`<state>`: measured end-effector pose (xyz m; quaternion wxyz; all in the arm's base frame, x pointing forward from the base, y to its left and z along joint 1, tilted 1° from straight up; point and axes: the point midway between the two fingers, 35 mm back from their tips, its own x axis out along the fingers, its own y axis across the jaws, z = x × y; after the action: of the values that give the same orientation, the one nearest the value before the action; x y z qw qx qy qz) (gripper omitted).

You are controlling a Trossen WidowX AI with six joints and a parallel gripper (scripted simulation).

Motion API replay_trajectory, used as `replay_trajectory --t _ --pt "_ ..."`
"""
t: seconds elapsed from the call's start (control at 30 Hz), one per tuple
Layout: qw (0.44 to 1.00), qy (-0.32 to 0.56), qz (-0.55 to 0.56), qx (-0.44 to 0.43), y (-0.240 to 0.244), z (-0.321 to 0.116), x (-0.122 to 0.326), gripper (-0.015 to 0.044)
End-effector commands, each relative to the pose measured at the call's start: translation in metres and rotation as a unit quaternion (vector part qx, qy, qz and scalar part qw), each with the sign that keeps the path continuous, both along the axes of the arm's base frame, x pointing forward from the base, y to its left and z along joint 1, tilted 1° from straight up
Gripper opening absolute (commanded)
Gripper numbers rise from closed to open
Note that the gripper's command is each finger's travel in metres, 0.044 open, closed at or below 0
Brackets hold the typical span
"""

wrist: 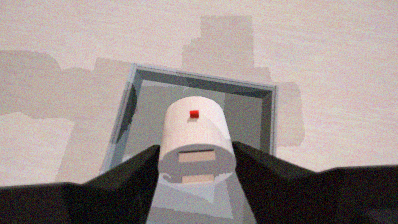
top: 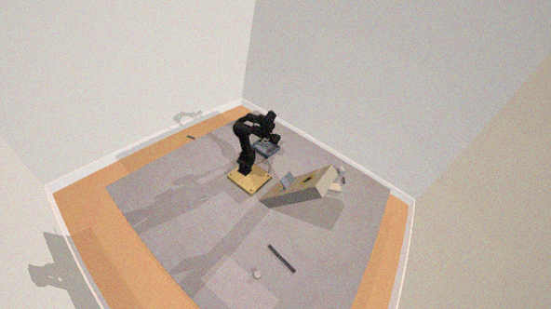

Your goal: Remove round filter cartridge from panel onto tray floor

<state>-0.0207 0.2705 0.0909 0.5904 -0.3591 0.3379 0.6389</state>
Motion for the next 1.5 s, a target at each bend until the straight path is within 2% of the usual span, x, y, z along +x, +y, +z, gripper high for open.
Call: replay_trajectory --t 0.0,0.27,0.83,1.0,1.17,1.47 --pt "1.0 0.0 0.001 0.002 0.0 -0.019 -0.001 0.0" --pt "1.0 0.0 0.001 0.002 -0.003 -0.034 -0.001 0.0" --pt "1.0 0.0 0.001 -0.003 -0.004 -0.032 0.0 0.044" --pt "1.0 0.0 0.001 -0.003 -0.002 -0.023 0.0 0.044" --pt "1.0 0.0 0.001 -0.004 -0.004 0.036 0.0 0.044" --pt "1.0 0.0 0.0 0.002 0.0 0.025 0.0 0.044"
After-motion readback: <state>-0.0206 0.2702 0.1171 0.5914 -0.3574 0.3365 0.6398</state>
